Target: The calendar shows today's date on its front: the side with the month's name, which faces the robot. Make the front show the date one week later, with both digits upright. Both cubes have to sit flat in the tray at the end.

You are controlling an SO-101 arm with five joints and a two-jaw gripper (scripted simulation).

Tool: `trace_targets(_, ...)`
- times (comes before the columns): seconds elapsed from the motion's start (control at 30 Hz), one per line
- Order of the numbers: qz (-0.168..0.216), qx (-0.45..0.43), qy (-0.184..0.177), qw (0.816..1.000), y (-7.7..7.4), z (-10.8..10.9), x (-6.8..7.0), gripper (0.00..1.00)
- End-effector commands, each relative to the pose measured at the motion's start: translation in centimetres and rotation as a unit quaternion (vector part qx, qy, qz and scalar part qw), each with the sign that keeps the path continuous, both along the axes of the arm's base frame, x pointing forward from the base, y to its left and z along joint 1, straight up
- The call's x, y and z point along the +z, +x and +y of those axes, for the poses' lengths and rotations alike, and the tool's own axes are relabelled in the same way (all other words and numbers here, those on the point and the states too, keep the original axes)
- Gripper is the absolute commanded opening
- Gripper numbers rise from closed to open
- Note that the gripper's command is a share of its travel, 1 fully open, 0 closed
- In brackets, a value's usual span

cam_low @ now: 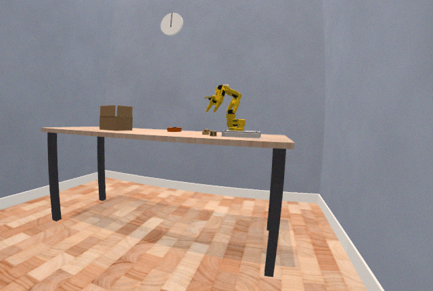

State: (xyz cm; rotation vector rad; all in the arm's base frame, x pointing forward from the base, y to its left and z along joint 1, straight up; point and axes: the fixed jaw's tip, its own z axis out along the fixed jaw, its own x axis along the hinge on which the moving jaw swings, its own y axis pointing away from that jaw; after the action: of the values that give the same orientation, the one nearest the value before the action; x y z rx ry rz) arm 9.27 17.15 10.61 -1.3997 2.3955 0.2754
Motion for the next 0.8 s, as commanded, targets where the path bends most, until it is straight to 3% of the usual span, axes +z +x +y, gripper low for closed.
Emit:
trace_targets(0.0,-0.012,-0.001,0.025,1.0,-0.12,0.08,1.07,0.35)
trace_targets(0.77,-0.031,0.039,0.02,0.999,-0.12,-0.04,1.04,0.35)
